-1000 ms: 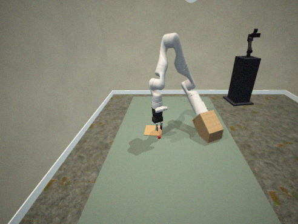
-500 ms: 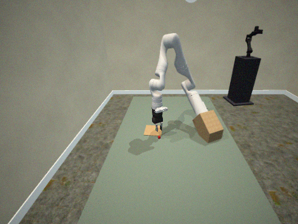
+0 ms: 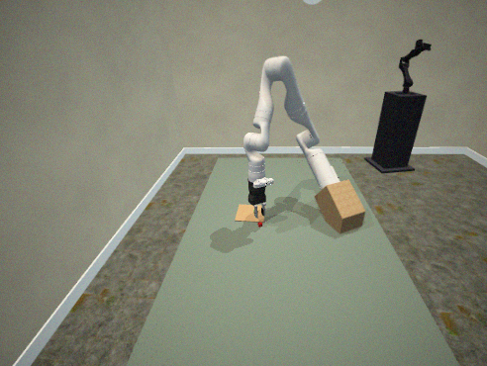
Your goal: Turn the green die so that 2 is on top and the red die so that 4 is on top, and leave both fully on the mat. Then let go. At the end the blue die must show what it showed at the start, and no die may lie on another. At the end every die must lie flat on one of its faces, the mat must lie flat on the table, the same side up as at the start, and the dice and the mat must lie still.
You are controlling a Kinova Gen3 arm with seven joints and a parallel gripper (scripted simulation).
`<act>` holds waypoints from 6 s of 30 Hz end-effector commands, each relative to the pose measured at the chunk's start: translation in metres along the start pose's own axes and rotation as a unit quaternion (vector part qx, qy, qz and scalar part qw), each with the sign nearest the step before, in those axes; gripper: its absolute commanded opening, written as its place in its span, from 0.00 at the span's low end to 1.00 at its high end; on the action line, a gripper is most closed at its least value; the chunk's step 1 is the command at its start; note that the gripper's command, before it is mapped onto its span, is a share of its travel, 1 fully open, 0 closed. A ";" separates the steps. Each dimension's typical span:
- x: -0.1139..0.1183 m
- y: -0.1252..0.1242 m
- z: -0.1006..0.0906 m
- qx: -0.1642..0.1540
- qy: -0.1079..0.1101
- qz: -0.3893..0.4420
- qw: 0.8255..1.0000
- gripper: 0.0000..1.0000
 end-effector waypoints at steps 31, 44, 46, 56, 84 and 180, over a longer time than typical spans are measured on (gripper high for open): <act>0.000 0.001 0.032 -0.002 -0.002 0.000 1.000 0.64; 0.000 0.001 0.032 -0.002 -0.002 0.000 1.000 0.64; 0.000 0.001 0.032 -0.002 -0.002 0.000 1.000 0.64; 0.000 0.001 0.032 -0.002 -0.002 0.000 1.000 0.64; 0.001 0.001 0.032 -0.002 -0.002 0.000 1.000 0.64; 0.001 0.001 0.052 -0.002 -0.002 0.000 1.000 0.64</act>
Point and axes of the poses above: the point where the finger pads meet when closed, its own z axis out along the fingers, its own x axis across the jaws, y = z × x, the point moved 10 cm from there along -z, back along the fingers, and after that the axes turned 10 degrees about z, right-handed, at the moved point
